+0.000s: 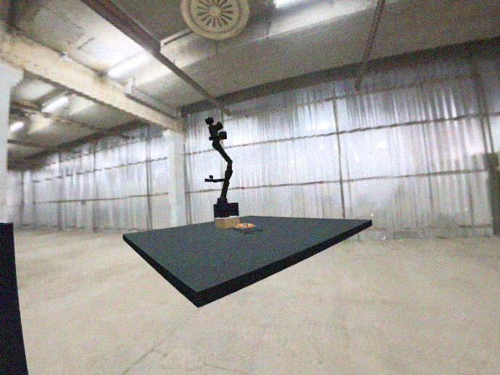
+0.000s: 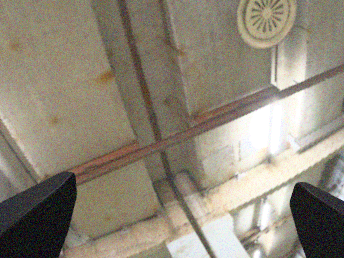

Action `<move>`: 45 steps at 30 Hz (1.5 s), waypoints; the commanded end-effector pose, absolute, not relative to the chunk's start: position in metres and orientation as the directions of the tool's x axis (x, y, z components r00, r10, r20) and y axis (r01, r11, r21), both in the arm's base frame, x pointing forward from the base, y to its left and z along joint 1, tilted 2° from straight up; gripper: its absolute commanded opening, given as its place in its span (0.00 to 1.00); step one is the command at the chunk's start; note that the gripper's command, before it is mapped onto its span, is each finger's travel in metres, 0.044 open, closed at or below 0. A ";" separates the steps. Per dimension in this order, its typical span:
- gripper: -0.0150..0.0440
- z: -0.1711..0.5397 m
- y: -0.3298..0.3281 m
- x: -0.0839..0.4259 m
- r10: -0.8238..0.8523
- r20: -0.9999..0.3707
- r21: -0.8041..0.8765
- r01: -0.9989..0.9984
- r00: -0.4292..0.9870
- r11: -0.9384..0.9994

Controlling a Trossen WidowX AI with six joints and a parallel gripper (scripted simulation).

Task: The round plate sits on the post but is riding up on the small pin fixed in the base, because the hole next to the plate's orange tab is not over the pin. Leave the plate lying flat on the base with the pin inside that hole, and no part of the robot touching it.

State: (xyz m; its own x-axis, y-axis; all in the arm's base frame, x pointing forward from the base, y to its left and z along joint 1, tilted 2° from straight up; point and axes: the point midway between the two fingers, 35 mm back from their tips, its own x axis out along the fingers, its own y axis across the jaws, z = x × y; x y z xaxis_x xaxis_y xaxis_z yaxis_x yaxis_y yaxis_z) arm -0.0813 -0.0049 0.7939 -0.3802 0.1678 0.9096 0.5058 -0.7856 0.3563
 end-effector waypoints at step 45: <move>0.25 0.367 -0.405 0.241 -0.871 -0.284 -0.191 0.867 0.400 0.460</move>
